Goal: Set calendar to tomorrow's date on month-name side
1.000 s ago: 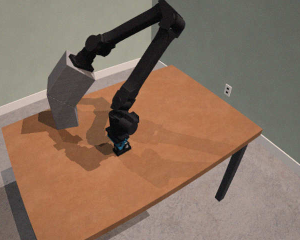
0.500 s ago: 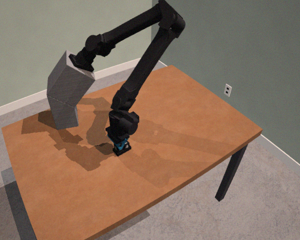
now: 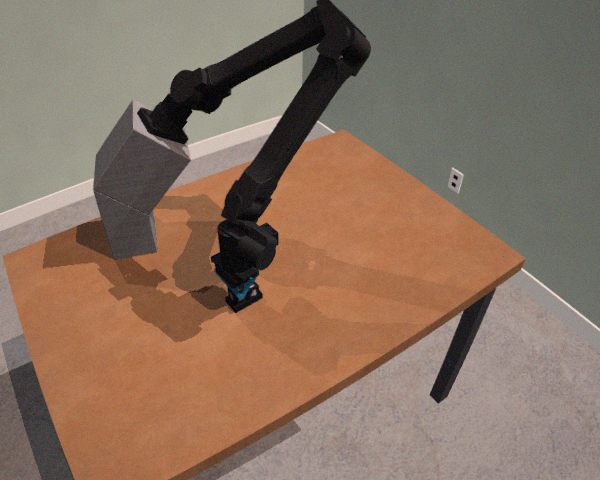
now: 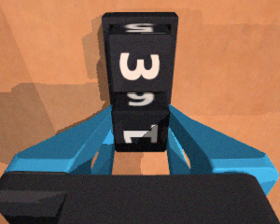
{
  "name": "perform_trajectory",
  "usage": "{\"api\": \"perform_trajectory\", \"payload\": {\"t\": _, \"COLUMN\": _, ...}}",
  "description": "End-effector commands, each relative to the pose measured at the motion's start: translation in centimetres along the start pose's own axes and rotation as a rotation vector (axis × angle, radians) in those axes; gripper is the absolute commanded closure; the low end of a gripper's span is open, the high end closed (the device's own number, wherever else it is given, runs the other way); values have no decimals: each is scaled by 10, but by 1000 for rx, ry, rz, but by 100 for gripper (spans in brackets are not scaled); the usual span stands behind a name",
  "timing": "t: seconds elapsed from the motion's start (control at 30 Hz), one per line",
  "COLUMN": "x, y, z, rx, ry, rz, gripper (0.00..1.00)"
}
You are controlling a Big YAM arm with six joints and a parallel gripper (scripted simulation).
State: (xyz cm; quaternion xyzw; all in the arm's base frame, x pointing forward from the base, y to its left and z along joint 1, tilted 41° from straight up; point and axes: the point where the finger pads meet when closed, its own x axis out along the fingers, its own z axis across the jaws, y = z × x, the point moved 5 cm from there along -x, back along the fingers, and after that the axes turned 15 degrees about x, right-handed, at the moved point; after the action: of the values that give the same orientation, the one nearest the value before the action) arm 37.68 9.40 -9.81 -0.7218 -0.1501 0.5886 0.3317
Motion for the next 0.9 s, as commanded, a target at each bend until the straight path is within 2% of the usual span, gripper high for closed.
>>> {"api": "perform_trajectory", "payload": {"t": 0.0, "x": 0, "y": -6, "z": 2, "rx": -33, "ry": 7, "rz": -7, "gripper": 73}}
{"api": "perform_trajectory", "payload": {"t": 0.87, "x": 10, "y": -4, "z": 2, "rx": -11, "ry": 1, "rz": -4, "gripper": 73}}
